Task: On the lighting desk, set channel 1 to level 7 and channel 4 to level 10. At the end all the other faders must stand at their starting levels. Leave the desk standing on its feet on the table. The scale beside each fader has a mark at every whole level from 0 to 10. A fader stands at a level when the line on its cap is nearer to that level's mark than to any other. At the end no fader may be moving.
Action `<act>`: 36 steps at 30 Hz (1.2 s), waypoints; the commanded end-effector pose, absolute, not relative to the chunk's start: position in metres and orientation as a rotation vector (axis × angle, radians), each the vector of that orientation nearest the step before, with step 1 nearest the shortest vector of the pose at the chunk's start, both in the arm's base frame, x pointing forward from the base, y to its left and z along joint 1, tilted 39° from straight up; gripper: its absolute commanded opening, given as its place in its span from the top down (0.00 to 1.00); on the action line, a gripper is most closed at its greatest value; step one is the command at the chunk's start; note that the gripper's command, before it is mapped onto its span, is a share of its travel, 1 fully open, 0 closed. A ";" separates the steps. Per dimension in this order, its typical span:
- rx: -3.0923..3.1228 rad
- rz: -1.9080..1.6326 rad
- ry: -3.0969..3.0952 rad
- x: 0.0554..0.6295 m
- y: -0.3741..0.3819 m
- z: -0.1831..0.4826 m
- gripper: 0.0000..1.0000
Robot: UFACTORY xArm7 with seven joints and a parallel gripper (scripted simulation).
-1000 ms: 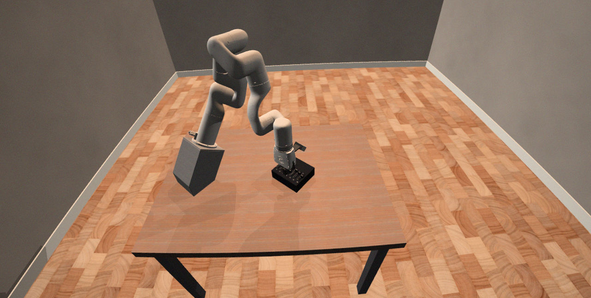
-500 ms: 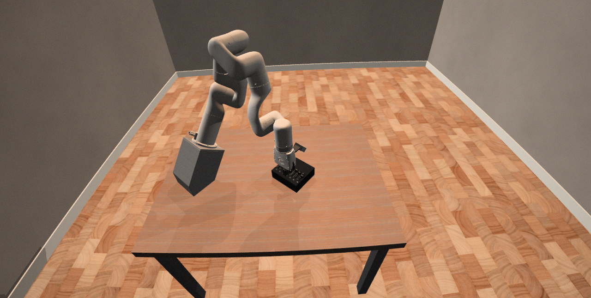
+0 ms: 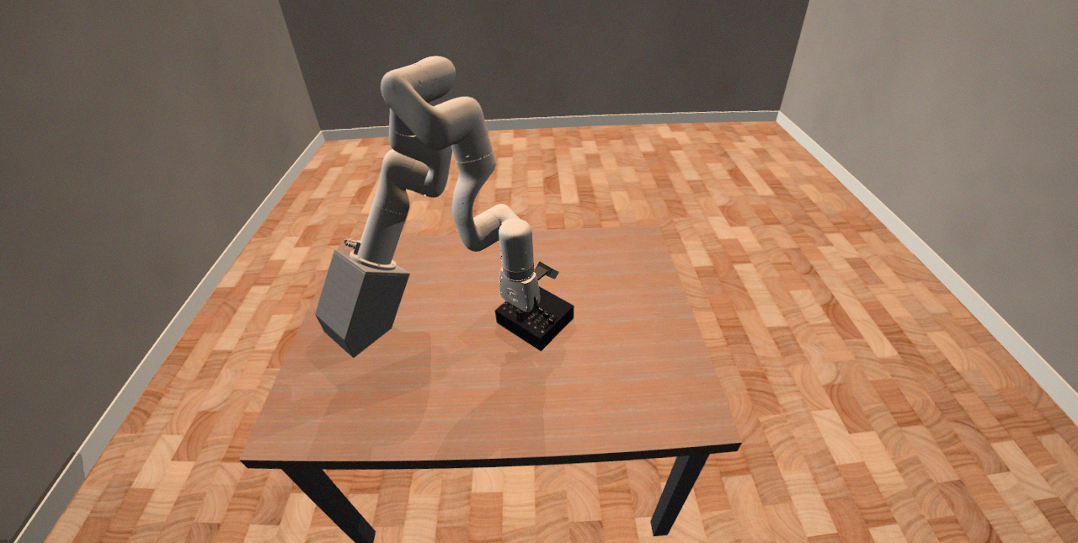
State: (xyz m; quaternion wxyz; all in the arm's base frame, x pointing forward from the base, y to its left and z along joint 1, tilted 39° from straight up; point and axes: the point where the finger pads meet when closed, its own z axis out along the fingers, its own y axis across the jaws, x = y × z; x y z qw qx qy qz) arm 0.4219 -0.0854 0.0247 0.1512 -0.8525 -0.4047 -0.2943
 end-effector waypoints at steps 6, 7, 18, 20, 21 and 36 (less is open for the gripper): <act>-2.450 -0.847 -1.161 0.422 -0.087 0.025 1.00; -2.450 -0.847 -1.161 0.422 -0.087 0.025 1.00; -2.450 -0.847 -1.161 0.423 -0.087 0.025 1.00; -2.450 -0.847 -1.161 0.423 -0.087 0.025 1.00; -2.450 -0.847 -1.161 0.423 -0.086 0.025 1.00; -2.450 -0.847 -1.161 0.424 -0.085 0.027 1.00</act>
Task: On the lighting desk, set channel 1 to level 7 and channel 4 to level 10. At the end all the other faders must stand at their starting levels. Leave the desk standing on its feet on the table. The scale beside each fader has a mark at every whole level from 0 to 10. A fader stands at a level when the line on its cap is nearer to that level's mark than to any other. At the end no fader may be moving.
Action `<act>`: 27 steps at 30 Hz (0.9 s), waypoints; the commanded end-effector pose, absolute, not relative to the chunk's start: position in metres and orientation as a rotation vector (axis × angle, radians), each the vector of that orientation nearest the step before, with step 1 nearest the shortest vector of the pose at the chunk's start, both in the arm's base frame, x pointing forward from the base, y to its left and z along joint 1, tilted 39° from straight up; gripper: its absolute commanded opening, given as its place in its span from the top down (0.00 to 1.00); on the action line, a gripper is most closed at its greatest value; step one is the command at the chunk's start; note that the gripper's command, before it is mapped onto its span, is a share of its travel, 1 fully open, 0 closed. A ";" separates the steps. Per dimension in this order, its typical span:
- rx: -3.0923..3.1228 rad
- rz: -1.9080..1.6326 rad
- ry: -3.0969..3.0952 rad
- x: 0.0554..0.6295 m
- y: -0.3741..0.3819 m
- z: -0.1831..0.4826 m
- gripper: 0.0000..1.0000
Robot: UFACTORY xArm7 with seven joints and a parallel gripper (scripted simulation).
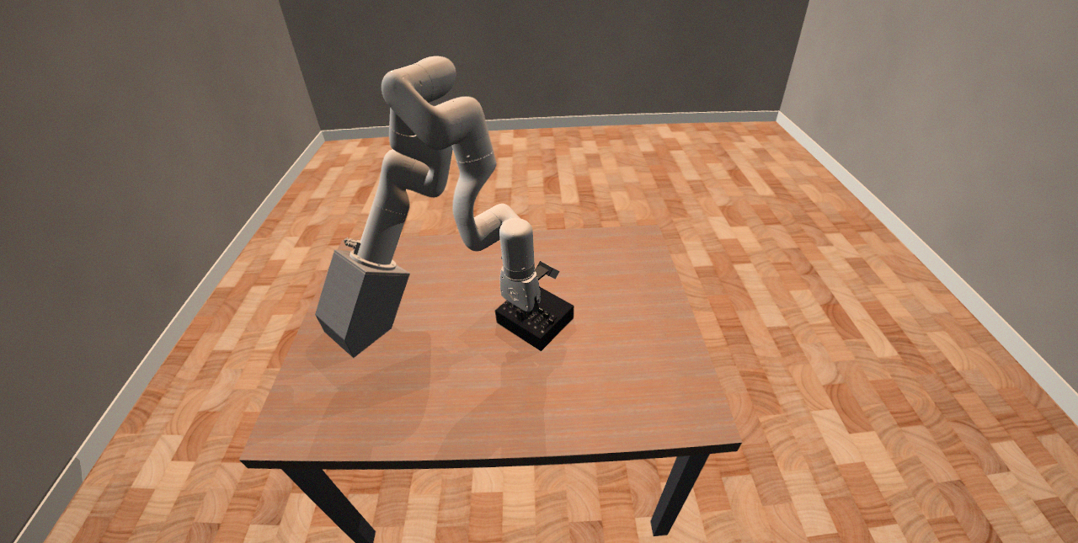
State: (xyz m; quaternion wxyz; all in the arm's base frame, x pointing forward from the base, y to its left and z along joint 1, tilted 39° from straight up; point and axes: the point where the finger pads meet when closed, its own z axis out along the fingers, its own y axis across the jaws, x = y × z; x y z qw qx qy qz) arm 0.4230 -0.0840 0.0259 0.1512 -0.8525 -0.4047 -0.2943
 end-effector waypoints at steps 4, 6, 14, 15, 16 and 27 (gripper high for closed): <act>-2.450 -0.847 -1.161 0.425 -0.084 0.028 1.00; -2.450 -0.847 -1.161 0.425 -0.084 0.028 1.00; -2.450 -0.847 -1.161 0.426 -0.082 0.030 1.00; -2.450 -0.847 -1.161 0.427 -0.082 0.030 1.00; -2.450 -0.847 -1.161 0.427 -0.082 0.030 1.00; -2.450 -0.847 -1.161 0.430 -0.078 0.034 1.00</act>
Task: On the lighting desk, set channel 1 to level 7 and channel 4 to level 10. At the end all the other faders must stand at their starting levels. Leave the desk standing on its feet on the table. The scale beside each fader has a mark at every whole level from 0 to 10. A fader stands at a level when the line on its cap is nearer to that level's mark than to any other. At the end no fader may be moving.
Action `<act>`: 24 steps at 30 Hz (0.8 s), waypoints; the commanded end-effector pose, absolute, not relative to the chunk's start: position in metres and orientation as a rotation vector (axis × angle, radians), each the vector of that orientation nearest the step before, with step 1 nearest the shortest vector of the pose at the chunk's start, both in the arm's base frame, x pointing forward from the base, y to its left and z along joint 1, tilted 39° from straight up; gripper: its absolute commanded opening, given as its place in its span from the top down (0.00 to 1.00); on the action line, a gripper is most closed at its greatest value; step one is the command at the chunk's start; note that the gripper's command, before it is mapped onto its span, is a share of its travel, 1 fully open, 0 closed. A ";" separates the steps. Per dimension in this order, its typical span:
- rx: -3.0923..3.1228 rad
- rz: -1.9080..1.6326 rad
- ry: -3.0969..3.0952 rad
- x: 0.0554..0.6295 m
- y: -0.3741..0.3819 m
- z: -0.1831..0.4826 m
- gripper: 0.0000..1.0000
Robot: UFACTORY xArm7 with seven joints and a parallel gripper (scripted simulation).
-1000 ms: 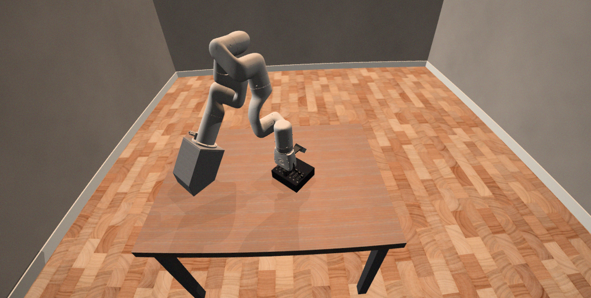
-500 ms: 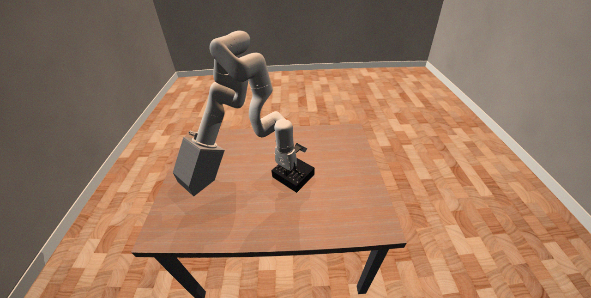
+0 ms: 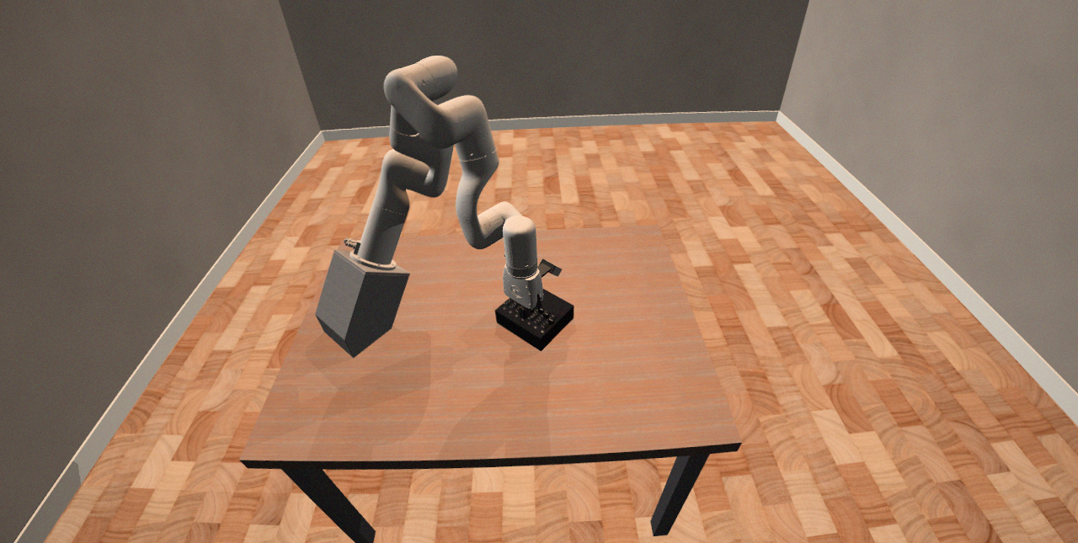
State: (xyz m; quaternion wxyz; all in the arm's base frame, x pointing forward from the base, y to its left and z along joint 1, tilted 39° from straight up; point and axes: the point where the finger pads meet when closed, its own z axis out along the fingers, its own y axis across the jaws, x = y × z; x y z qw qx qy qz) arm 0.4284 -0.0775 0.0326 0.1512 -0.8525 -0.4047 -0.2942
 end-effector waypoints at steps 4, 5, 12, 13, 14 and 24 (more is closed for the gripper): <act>-2.450 -0.847 -1.161 0.431 -0.077 0.035 1.00; -2.450 -0.847 -1.161 0.431 -0.077 0.035 1.00; -2.450 -0.847 -1.161 0.433 -0.074 0.038 1.00; -2.450 -0.847 -1.161 0.433 -0.074 0.038 1.00; -2.450 -0.847 -1.161 0.434 -0.073 0.039 1.00; -2.450 -0.847 -1.161 0.436 -0.070 0.042 1.00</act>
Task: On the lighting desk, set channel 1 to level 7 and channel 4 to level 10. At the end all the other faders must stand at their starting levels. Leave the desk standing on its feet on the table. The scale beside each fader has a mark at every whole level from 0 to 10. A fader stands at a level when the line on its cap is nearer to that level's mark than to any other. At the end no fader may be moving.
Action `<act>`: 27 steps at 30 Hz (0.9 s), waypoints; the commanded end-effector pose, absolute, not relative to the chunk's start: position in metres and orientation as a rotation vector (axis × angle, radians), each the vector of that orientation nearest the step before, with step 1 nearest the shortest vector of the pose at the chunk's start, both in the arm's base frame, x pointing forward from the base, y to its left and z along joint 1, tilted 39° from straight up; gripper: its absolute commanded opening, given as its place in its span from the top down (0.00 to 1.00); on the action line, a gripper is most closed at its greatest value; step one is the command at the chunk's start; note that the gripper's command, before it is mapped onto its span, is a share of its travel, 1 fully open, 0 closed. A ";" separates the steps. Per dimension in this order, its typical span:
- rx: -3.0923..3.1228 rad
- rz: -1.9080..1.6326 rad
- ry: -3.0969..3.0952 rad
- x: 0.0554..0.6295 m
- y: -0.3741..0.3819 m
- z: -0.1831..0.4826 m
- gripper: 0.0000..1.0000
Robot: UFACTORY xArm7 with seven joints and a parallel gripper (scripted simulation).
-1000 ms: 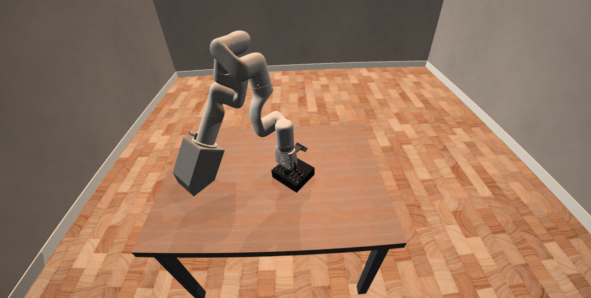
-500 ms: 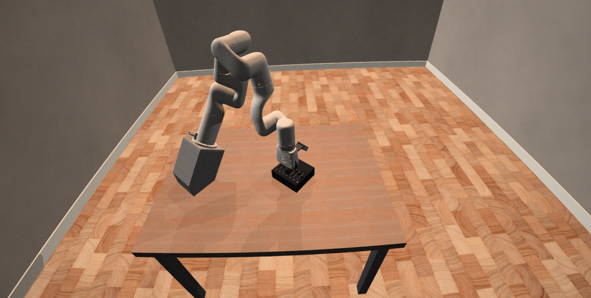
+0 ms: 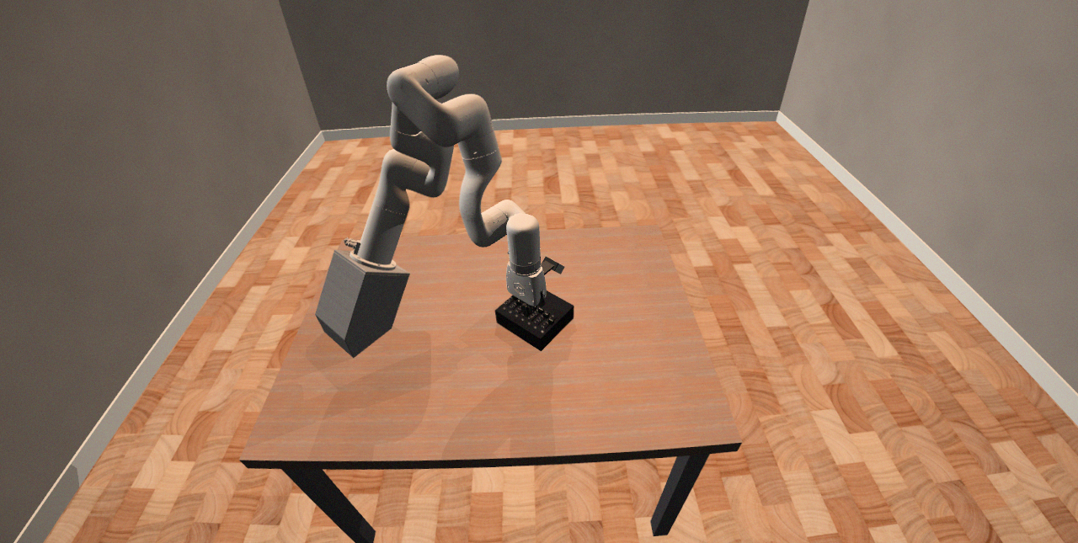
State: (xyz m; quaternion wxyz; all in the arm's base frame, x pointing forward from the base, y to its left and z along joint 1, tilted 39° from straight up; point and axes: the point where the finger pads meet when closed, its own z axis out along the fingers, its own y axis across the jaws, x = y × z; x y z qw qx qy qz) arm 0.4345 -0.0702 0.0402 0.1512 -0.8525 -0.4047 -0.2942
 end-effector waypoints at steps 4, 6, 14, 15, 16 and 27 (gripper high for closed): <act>-2.450 -0.847 -1.161 0.437 -0.069 0.043 1.00; -2.450 -0.847 -1.161 0.438 -0.069 0.044 1.00; -2.450 -0.847 -1.161 0.439 -0.067 0.045 1.00; -2.450 -0.847 -1.161 0.439 -0.067 0.046 1.00; -2.450 -0.847 -1.161 0.439 -0.067 0.046 1.00; -2.450 -0.847 -1.161 0.441 -0.065 0.048 1.00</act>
